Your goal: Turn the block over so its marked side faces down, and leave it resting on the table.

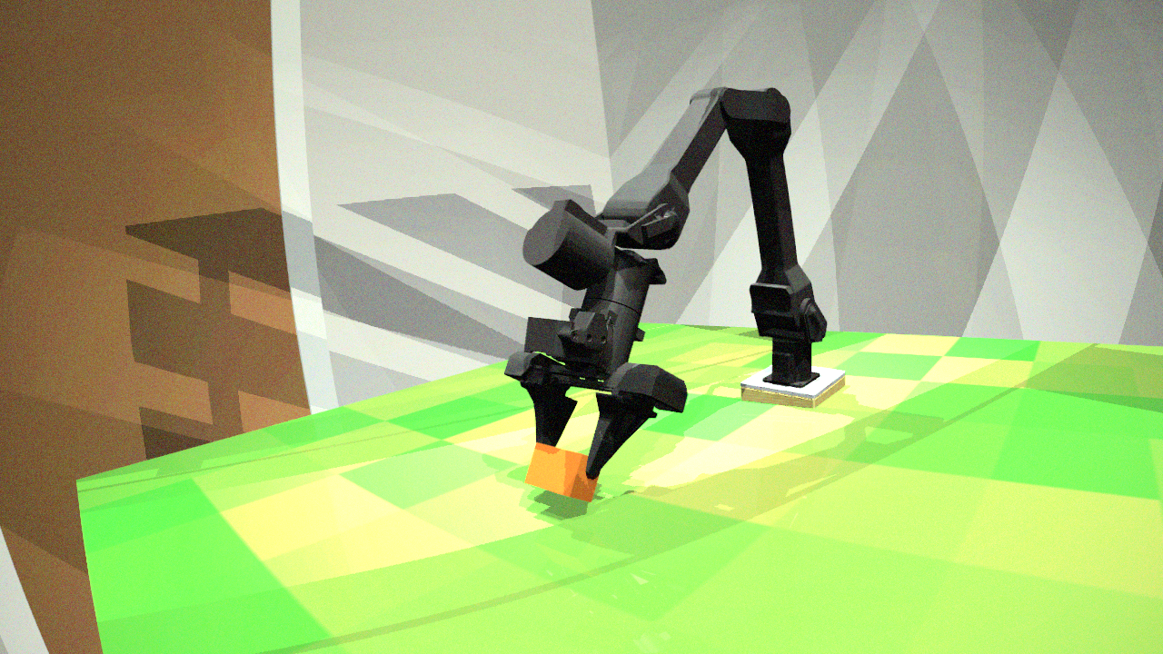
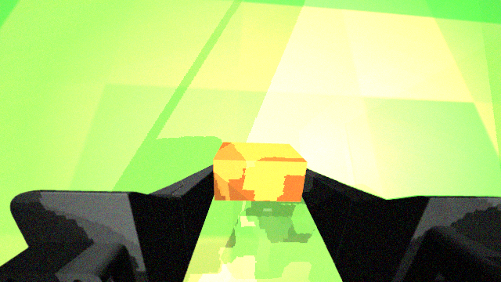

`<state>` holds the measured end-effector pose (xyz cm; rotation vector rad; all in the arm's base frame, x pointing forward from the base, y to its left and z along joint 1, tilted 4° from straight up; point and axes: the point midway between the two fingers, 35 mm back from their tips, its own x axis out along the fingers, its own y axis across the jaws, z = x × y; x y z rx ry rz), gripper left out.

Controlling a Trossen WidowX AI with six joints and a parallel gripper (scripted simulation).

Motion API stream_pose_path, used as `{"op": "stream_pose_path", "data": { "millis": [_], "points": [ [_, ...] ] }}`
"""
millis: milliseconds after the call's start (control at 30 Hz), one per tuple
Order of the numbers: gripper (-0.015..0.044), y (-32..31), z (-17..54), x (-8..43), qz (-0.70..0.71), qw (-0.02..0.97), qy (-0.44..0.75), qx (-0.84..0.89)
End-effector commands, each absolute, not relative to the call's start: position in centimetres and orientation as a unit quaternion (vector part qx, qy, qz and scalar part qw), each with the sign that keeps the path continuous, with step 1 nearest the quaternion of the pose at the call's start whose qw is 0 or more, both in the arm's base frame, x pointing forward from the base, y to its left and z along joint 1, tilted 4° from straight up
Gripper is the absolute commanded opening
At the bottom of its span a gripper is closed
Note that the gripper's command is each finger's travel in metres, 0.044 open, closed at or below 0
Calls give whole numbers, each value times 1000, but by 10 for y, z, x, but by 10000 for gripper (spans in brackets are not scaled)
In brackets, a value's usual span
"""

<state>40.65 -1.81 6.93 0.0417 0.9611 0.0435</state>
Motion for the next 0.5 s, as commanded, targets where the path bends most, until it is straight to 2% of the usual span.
{"op": "stream_pose_path", "data": {
  "millis": [0, 467],
  "points": [
    [0, -18, 65, 410, 21, 896, 444, 23],
    [0, -18, 40, 423, 16, 938, 344, 25]
  ]
}}
